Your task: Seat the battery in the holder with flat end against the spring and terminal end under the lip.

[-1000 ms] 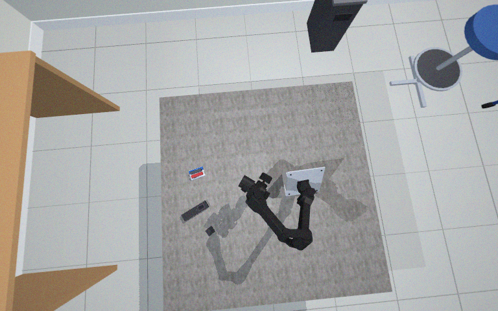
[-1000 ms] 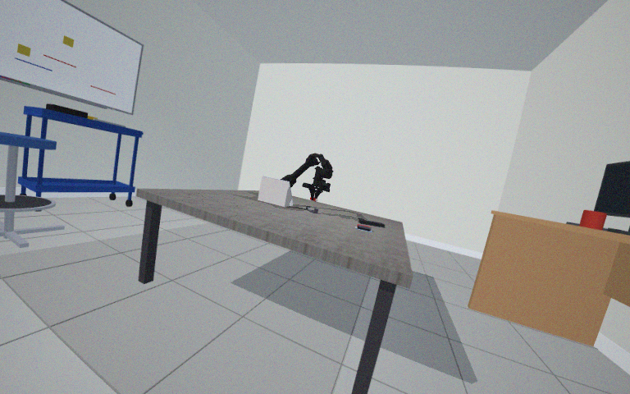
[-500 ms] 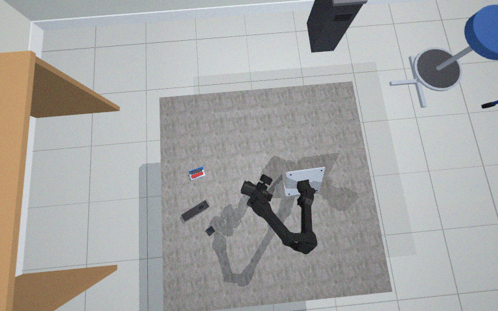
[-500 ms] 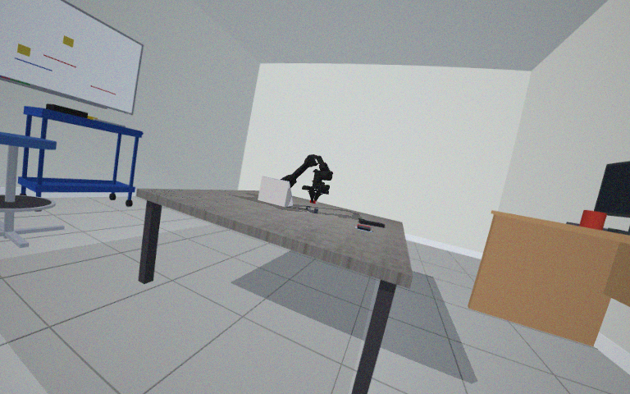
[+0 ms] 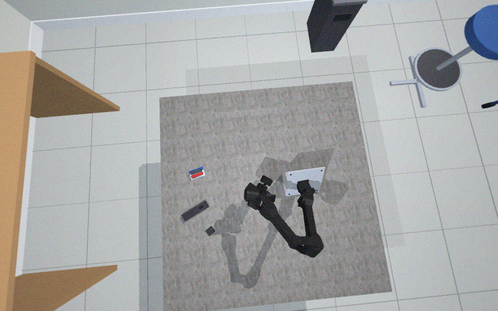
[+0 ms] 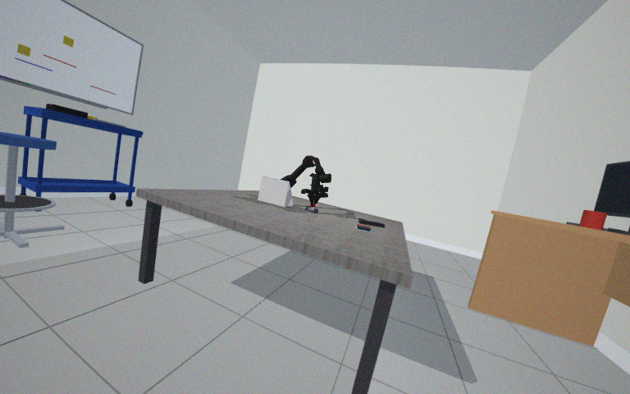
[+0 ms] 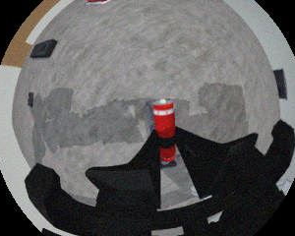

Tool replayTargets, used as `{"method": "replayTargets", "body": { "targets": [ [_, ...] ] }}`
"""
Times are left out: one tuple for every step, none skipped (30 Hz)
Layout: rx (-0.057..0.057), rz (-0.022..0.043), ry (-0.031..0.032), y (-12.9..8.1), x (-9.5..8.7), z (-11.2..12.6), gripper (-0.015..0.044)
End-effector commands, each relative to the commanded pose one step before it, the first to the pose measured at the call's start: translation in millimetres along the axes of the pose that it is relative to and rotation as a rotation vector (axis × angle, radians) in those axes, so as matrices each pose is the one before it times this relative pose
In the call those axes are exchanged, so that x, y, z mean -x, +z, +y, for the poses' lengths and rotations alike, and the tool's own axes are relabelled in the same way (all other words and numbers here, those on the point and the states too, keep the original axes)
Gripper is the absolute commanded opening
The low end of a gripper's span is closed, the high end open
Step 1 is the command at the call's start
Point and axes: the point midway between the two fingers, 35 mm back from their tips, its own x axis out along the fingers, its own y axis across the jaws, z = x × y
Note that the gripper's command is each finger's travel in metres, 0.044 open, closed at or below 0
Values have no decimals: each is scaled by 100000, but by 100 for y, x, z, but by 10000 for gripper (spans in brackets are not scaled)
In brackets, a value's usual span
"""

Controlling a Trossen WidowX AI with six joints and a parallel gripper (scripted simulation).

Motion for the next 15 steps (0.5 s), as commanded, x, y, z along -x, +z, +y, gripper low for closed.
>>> {"method": "replayTargets", "body": {
  "targets": [
    [-97, -2619, -76, 194, 85, 81, 58],
    [1, -309, -95, -20, -27, -4, 58],
    [1, -517, -153, -33, -44, -7, 58],
    [-1, -629, -177, -40, -53, -8, 58],
    [1, -633, -167, -40, -51, -7, 58],
    [-1, -636, -157, -40, -50, -7, 58],
    [-3, -639, -147, -40, -49, -6, 58],
    [-6, -642, -137, -40, -48, -5, 58],
    [-9, -640, -148, -41, -47, -4, 58],
    [-11, -644, -138, -41, -45, -4, 58],
    [-13, -647, -127, -41, -44, -3, 58],
    [-16, -650, -117, -41, -43, -2, 58],
    [0, -659, -99, -42, -40, -2, 58],
    [-3, -661, -89, -42, -39, -1, 58],
    [-6, -664, -79, -42, -38, 0, 58]
  ]
}}
